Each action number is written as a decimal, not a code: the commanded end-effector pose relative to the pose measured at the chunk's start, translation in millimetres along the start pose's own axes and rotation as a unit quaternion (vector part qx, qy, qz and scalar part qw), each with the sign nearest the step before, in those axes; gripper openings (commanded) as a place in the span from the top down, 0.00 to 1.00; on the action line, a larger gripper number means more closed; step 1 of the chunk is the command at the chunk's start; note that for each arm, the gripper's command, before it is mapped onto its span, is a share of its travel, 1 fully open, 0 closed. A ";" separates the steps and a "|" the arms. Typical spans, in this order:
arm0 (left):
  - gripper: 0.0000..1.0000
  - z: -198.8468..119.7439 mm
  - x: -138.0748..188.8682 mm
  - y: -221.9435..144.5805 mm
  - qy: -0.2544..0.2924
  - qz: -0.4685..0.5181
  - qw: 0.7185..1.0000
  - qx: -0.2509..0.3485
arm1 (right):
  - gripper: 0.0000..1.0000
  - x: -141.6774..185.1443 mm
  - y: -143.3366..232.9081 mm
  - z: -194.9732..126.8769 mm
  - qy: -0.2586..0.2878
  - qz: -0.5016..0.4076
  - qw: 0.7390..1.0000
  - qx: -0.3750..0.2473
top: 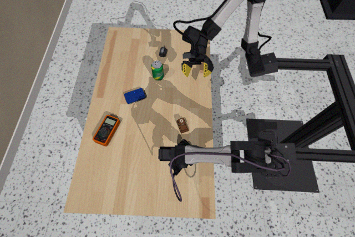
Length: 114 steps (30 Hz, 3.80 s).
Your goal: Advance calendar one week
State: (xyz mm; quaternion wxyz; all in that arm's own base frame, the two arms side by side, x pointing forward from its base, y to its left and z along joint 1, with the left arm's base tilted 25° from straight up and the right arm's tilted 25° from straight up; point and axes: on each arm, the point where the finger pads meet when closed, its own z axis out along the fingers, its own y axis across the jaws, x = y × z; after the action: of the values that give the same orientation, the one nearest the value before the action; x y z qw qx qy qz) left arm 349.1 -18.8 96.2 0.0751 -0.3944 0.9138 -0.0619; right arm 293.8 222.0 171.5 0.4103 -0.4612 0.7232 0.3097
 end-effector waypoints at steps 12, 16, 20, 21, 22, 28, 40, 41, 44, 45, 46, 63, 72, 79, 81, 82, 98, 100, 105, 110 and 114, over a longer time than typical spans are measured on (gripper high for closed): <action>0.45 25.6 13.3 -68.1 -0.056 0.418 0.905 -0.057 | 0.00 14.5 -24.0 -27.2 0.013 0.003 0.997 0.078; 0.45 33.5 20.3 -80.8 -0.062 0.504 0.858 -0.077 | 0.00 17.7 -27.1 -31.0 0.015 0.004 0.996 0.087; 0.45 44.1 32.9 -97.6 -0.066 0.598 0.793 -0.099 | 0.00 24.2 -30.3 -36.6 0.020 0.010 0.995 0.098; 0.45 46.3 35.5 -101.2 -0.067 0.619 0.775 -0.104 | 0.00 24.7 -31.2 -37.9 0.020 0.010 0.995 0.100; 0.45 48.7 38.6 -105.0 -0.068 0.640 0.757 -0.110 | 0.00 25.6 -32.0 -39.1 0.019 0.010 0.994 0.103; 0.45 62.7 58.6 -127.0 -0.069 0.756 0.635 -0.146 | 0.00 33.4 -33.3 -45.2 0.024 0.016 0.994 0.110; 0.45 88.0 89.3 -147.3 -0.061 0.845 0.500 -0.179 | 0.00 42.7 -33.3 -54.7 0.021 0.024 0.993 0.114; 0.45 89.2 90.7 -147.9 -0.061 0.844 0.502 -0.176 | 0.00 43.7 -33.0 -55.5 0.022 0.026 0.993 0.114; 0.45 94.5 86.5 -141.8 -0.052 0.842 0.507 -0.177 | 0.00 43.5 -33.8 -57.9 0.017 0.025 0.993 0.116; 0.45 100.1 82.0 -142.2 -0.051 0.841 0.509 -0.178 | 0.00 43.0 -34.0 -58.3 0.016 0.025 0.993 0.117; 0.45 100.1 82.0 -142.2 -0.051 0.841 0.509 -0.178 | 0.00 43.0 -34.0 -58.3 0.016 0.025 0.993 0.117; 0.77 96.0 78.0 -146.2 -0.068 0.839 0.512 -0.172 | 0.00 40.7 -35.4 -59.2 0.015 0.024 0.992 0.120; 0.81 70.8 92.1 -146.9 -0.062 0.840 0.510 -0.173 | 0.00 40.6 -35.4 -59.3 0.015 0.023 0.992 0.120; 0.81 45.4 101.8 -150.8 -0.066 0.842 0.506 -0.172 | 0.00 40.6 -35.4 -59.3 0.015 0.023 0.992 0.120; 0.81 45.4 101.8 -150.8 -0.066 0.842 0.506 -0.172 | 0.00 40.6 -35.4 -59.3 0.015 0.023 0.992 0.120; 0.81 46.5 102.0 -151.1 -0.068 0.845 0.502 -0.171 | 0.00 42.0 -34.1 -59.0 0.017 0.023 0.993 0.117; 0.81 97.5 162.9 -116.9 -0.033 0.962 0.211 -0.172 | 0.00 87.1 14.7 -88.7 0.066 -0.149 0.986 0.043; 0.81 115.5 171.4 -101.7 -0.008 0.971 0.168 -0.173 | 0.00 92.7 22.6 -95.4 0.067 -0.175 0.982 0.037; 0.81 131.5 179.9 -77.9 0.020 0.978 0.102 -0.179 | 0.00 101.8 37.3 -106.9 0.064 -0.222 0.972 0.032; 0.81 137.1 183.9 -62.5 0.038 0.979 0.084 -0.181 | 0.00 108.3 45.5 -113.2 0.062 -0.245 0.967 0.031; 0.81 136.6 183.7 -61.8 0.040 0.979 0.084 -0.181 | 0.00 109.2 46.6 -115.0 0.061 -0.250 0.966 0.035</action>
State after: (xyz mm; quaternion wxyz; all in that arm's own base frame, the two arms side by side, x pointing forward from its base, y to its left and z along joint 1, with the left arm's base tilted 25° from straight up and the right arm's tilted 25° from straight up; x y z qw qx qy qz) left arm 291.8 -188.9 -51.6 -0.0668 0.8415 0.4914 0.2144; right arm 200.0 99.0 127.4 0.4414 -0.6059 0.6470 0.1396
